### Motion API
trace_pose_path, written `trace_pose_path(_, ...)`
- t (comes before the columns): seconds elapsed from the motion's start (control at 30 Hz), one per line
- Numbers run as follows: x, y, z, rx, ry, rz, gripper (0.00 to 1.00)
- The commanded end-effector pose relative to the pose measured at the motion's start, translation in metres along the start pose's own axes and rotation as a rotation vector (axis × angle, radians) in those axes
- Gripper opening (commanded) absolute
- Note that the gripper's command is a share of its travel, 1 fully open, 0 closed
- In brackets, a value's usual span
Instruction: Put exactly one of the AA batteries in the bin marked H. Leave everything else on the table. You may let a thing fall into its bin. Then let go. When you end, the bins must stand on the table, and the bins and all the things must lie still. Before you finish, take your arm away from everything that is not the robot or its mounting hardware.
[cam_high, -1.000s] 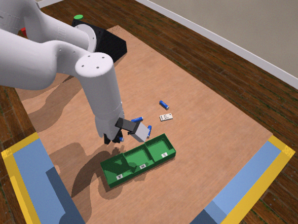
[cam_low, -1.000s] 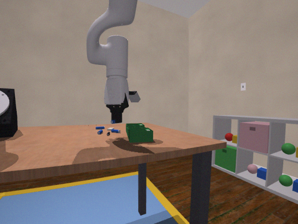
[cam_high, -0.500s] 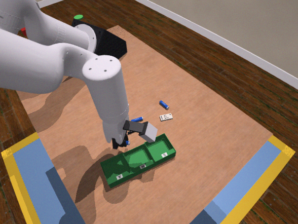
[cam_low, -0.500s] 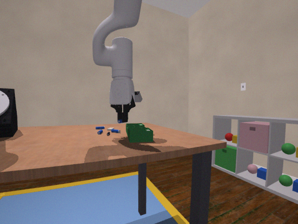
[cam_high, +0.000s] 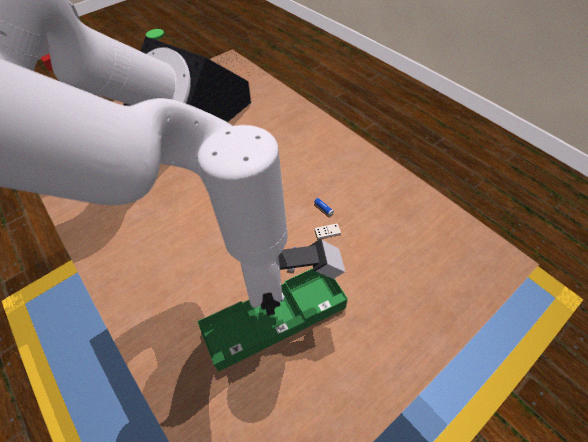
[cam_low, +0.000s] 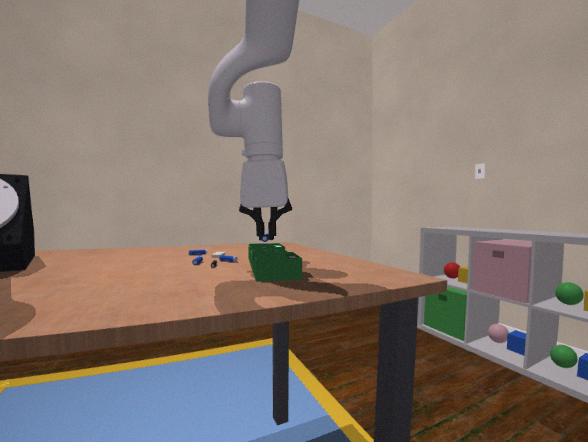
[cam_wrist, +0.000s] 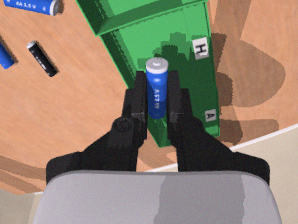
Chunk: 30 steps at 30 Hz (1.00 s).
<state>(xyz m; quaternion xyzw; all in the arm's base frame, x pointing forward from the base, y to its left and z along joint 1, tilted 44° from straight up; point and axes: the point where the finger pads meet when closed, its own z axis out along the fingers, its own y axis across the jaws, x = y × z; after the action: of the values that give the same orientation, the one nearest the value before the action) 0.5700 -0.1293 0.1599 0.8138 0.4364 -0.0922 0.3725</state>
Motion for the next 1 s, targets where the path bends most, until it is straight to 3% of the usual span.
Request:
trace_pose_path(0.0,0.0036,0.004,0.0,0.021,-0.006,-0.155,0.0)
trace_pose_path(0.2,0.0031,0.0035,0.0,0.04,-0.012,-0.289,0.0)
trace_pose_path(0.97,0.001,0.0013,0.0038,0.04,-0.012,-0.289,0.0)
